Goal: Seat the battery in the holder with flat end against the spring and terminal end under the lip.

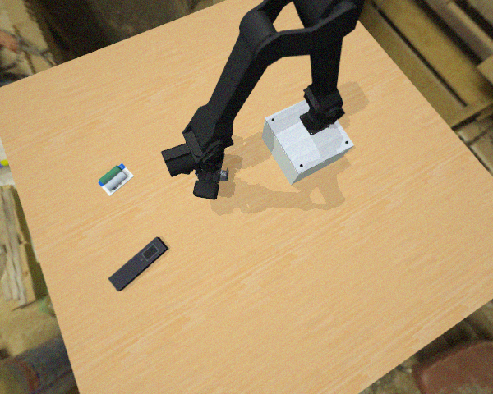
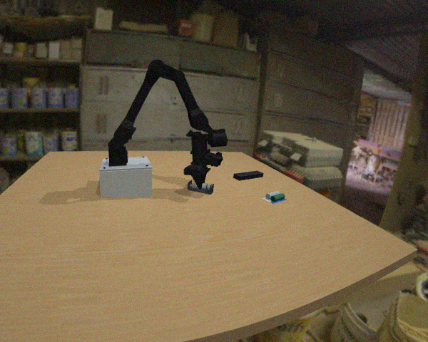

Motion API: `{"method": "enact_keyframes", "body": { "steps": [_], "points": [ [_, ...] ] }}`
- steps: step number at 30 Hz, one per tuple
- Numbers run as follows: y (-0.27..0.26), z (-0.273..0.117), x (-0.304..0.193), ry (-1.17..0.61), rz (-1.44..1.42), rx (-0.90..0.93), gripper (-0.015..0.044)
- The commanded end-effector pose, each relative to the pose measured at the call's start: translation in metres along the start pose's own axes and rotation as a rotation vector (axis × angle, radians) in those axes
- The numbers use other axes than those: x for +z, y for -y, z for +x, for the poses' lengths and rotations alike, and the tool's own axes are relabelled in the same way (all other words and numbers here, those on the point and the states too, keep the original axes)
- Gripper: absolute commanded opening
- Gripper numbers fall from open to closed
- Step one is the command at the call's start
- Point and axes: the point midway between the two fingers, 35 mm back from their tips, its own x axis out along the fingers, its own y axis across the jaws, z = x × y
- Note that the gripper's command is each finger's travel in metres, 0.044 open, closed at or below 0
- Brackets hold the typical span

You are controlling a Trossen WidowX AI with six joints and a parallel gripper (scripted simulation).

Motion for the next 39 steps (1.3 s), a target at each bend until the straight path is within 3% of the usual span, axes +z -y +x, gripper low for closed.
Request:
{"method": "enact_keyframes", "body": {
  "steps": [1, 39],
  "points": [
    [0.001, 0.002, -0.006, -0.052, -0.006, -0.003, 0.0074],
    [0.001, 0.003, 0.012, -0.122, 0.002, 0.003, 0.0074]
  ]
}}
